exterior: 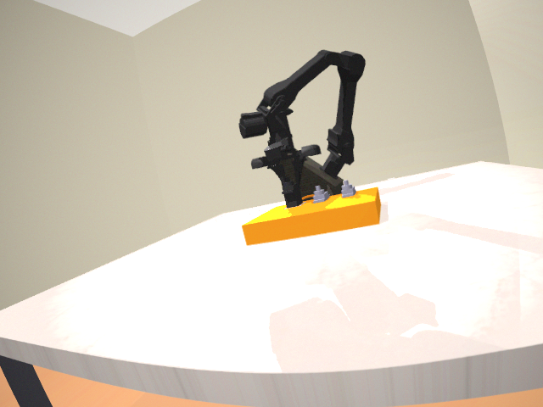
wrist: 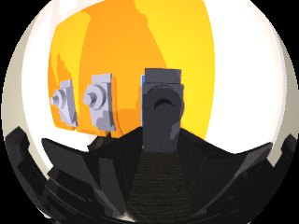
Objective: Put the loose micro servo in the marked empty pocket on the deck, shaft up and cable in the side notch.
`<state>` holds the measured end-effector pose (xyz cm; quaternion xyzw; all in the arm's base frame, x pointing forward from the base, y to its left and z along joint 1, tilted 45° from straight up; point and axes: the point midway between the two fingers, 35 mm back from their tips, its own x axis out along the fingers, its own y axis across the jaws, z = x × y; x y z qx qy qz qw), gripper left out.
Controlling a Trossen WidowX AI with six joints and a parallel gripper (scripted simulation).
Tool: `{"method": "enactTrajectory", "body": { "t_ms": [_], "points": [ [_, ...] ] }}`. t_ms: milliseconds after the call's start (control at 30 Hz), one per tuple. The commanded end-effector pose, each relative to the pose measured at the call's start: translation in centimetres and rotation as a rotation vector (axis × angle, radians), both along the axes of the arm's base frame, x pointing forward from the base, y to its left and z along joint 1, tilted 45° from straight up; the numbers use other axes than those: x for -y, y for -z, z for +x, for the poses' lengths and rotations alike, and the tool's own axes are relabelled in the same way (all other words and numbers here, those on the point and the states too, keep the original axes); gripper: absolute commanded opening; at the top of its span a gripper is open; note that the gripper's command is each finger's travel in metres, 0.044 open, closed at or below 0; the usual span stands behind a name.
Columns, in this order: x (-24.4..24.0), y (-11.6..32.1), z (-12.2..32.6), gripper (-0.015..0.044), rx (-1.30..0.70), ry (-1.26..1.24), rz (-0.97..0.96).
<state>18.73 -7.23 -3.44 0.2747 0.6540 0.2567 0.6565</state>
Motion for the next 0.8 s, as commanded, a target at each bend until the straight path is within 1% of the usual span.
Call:
{"method": "enactTrajectory", "body": {
  "t_ms": [0,333,767],
  "points": [
    [-0.3,0.3,0.1,0.0,0.003,-0.003,0.003],
    [0.7,-0.8,0.0,0.0,0.002,-0.003,0.002],
    [0.8,-0.8,0.1,0.0,0.003,-0.003,0.002]
  ]
}}
